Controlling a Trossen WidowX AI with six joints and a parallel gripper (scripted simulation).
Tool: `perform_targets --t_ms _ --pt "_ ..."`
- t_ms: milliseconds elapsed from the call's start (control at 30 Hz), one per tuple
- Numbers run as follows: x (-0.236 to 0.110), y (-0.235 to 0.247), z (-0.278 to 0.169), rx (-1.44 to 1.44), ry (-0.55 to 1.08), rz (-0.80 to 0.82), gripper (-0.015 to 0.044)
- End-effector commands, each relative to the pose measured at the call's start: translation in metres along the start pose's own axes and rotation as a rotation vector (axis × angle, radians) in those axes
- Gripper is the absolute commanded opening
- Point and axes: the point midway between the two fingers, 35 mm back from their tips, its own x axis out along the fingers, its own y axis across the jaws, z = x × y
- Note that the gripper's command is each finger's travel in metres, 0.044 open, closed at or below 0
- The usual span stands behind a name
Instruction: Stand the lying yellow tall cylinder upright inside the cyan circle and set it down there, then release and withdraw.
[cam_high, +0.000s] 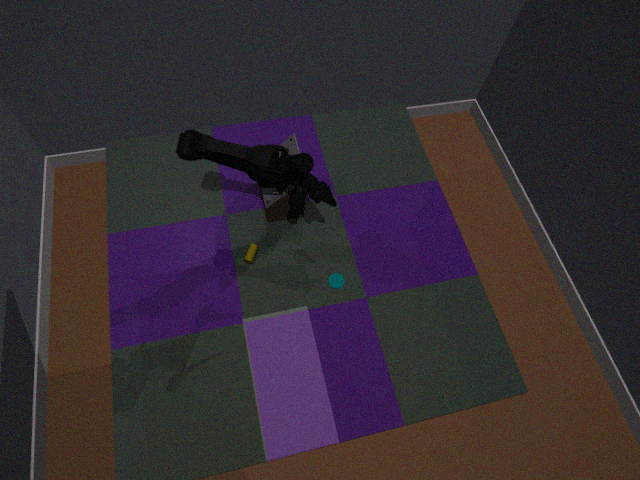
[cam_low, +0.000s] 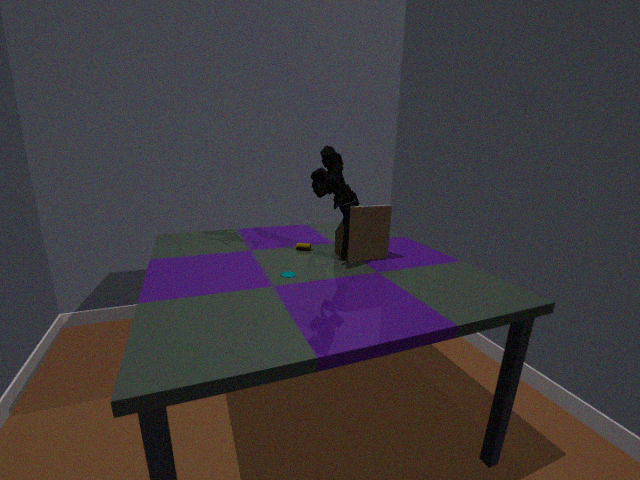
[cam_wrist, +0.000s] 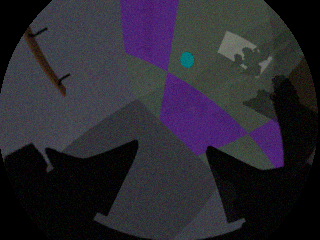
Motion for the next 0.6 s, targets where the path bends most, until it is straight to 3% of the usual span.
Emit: perform_targets --t_ms 0,100,567 --pt "0.0 0.0 0.002 -0.004 -0.005 -0.001 0.0374" --pt "0.001 0.005 0.026 -0.055 -0.075 -0.025 0.0309" --pt "-0.019 -0.014 0.175 -0.368 -0.363 -0.388 0.0309"
